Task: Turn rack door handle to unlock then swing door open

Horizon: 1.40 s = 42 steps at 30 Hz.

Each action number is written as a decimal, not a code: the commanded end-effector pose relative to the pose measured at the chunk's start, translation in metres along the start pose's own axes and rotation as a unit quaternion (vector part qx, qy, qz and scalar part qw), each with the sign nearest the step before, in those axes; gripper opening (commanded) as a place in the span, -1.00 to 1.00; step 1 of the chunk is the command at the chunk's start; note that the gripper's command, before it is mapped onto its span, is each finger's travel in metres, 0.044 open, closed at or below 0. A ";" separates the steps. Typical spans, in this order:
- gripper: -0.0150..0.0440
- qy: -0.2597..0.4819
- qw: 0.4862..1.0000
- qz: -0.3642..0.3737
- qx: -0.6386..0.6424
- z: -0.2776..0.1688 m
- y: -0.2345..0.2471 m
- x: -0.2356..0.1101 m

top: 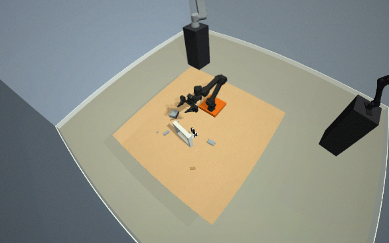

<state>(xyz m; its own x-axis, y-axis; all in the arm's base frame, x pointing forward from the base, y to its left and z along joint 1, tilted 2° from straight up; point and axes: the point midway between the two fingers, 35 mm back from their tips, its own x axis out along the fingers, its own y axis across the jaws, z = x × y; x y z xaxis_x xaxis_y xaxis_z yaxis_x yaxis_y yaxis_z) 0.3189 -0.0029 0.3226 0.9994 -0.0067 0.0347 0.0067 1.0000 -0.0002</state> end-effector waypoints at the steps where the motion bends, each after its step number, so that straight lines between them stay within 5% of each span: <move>1: 0.78 0.002 1.000 0.000 0.000 0.000 0.000 0.001; 5: 0.47 0.041 0.999 0.007 0.008 -0.008 0.004 0.010; 42: 0.47 0.465 0.883 0.034 0.052 -0.100 0.062 0.051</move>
<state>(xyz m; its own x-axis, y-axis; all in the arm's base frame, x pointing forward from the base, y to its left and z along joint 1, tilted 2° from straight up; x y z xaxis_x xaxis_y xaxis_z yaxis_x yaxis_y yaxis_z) 0.3735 0.0524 0.2282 0.6475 0.0981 -0.7557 -0.0169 0.9933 0.1145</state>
